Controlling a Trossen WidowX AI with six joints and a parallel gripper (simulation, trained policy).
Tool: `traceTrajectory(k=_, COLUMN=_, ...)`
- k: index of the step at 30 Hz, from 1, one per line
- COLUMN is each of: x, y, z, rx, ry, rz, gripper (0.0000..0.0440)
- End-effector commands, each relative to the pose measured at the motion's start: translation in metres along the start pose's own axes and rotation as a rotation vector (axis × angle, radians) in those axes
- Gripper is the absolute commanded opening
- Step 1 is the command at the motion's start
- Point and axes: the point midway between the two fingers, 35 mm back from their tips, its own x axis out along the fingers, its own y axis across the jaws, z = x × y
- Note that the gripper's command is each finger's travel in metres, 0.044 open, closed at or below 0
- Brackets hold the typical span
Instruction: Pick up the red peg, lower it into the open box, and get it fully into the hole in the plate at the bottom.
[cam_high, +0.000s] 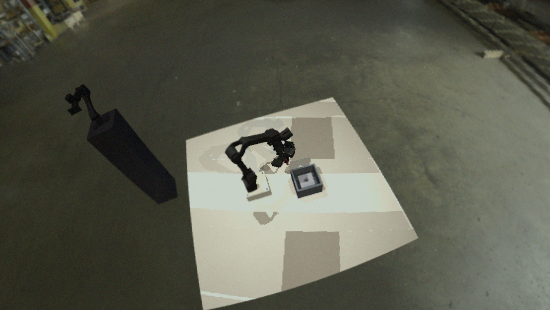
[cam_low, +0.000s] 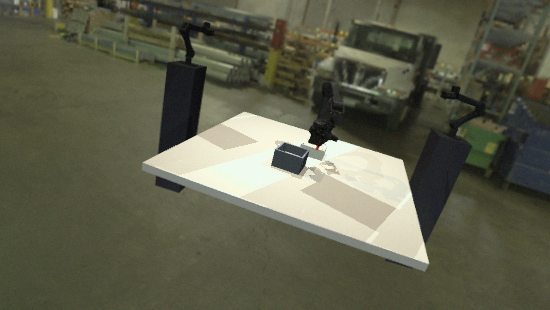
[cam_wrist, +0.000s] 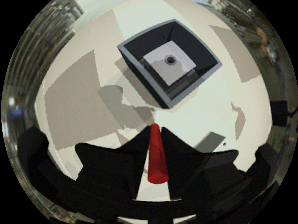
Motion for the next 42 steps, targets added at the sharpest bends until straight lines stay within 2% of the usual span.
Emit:
traceTrajectory(k=1, x=0.0, y=-0.001, z=0.017, rx=0.014, ry=-0.014, rz=-0.003, gripper=0.0)
traceTrajectory(k=26, x=0.037, y=-0.02, z=0.111, rx=0.159, ry=-0.048, rz=-0.01, gripper=0.0001)
traceTrajectory(k=39, x=0.073, y=-0.025, z=0.126, rx=0.184, ry=0.002, rz=-0.022, gripper=0.0)
traceTrajectory(k=42, x=0.083, y=-0.026, z=0.125, rx=0.174, ry=0.017, rz=-0.033, gripper=0.0025)
